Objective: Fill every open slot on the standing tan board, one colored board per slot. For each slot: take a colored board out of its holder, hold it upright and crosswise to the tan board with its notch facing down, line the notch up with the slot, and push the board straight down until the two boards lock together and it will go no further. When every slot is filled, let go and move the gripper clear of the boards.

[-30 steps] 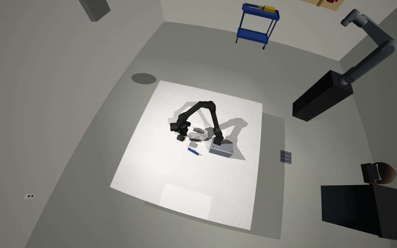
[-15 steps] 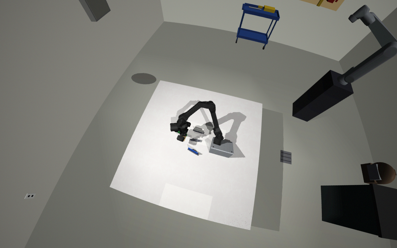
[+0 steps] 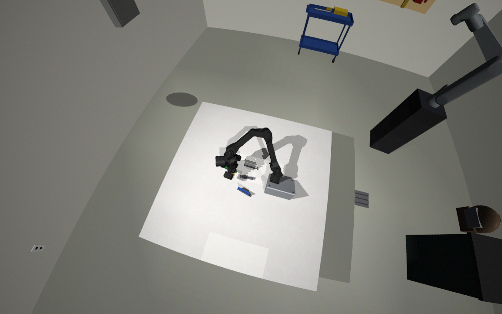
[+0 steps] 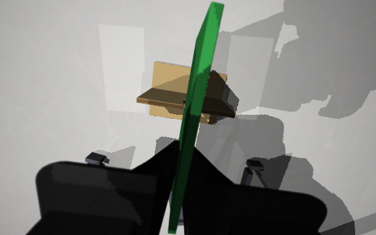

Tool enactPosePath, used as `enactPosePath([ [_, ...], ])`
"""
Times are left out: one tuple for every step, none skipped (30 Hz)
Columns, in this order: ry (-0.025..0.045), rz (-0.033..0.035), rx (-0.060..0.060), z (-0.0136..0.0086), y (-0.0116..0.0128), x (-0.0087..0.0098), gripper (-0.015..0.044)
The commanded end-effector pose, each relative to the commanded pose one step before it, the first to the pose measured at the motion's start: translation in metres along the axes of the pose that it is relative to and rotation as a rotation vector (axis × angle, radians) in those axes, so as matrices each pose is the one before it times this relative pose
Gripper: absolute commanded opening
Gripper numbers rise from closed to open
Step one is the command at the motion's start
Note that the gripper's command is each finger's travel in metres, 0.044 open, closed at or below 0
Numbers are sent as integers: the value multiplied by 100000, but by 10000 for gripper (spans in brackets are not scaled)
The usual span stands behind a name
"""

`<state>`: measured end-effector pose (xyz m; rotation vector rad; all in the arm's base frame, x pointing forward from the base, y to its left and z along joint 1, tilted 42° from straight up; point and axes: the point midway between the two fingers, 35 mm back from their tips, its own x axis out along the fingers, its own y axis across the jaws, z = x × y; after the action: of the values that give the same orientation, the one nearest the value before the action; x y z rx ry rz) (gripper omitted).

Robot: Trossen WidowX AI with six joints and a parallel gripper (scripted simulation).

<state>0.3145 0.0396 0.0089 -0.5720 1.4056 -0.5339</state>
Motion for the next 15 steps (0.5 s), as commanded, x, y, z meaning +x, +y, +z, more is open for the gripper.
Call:
enactPosePath([
  [245,-585,-750,-131,15,356,0],
  [0,-2,0,0,0,47,0],
  [0,-2,0,0,0,47,0],
  [0,-2,0,0,0,47,0],
  [0,-2,0,0,0,47,0],
  [0,-2,0,0,0,47,0],
  [0,-2,0,0,0,47,0],
  [0,-2,0,0,0,47,0],
  [0,-2,0,0,0,47,0],
  [0,-2,0,0,0,47,0],
  [0,-2,0,0,0,47,0],
  [0,-2,0,0,0,47,0],
  [0,-2,0,0,0,47,0],
  [0,-2,0,0,0,47,0],
  [0,-2,0,0,0,47,0],
])
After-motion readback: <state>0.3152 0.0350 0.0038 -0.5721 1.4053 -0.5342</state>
